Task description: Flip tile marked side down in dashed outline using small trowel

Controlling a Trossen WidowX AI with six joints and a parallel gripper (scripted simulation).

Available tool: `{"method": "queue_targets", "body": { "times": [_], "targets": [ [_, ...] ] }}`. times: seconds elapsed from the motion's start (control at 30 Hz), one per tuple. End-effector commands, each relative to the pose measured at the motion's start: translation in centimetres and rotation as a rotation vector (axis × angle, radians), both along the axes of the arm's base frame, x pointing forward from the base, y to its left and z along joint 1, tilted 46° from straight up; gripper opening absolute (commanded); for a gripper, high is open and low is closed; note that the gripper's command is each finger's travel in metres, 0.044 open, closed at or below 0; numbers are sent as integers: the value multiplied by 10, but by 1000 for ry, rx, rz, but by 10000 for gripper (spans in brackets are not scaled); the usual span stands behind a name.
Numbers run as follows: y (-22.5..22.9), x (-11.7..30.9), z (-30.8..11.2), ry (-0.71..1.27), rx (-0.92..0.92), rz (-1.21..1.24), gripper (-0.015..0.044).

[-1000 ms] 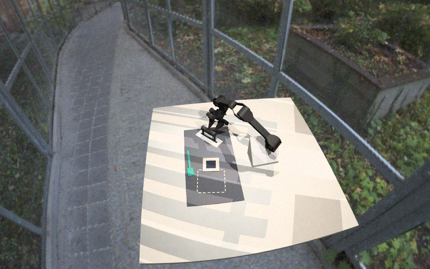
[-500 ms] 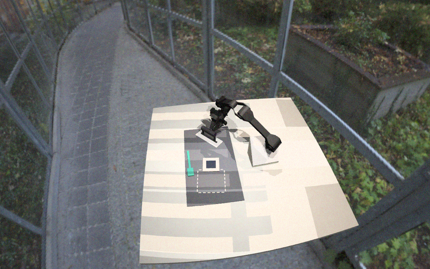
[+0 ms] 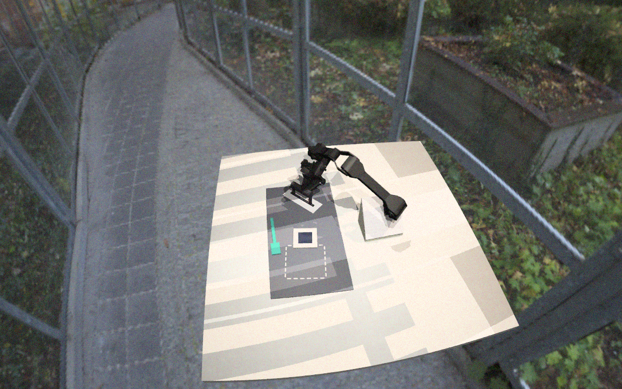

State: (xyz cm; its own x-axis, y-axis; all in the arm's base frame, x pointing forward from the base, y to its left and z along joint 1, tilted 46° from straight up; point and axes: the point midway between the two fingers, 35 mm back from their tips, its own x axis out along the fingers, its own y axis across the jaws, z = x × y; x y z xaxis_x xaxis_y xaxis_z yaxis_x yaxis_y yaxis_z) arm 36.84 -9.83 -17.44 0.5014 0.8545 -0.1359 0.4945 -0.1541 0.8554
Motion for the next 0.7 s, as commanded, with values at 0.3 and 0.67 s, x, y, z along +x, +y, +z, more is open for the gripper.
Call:
{"method": "queue_targets", "body": {
  "times": [0.3,0.67],
  "targets": [
    [21,9,-3,2,28,22,300],
    [34,15,-4,-2,44,37,274]
  ]
}}
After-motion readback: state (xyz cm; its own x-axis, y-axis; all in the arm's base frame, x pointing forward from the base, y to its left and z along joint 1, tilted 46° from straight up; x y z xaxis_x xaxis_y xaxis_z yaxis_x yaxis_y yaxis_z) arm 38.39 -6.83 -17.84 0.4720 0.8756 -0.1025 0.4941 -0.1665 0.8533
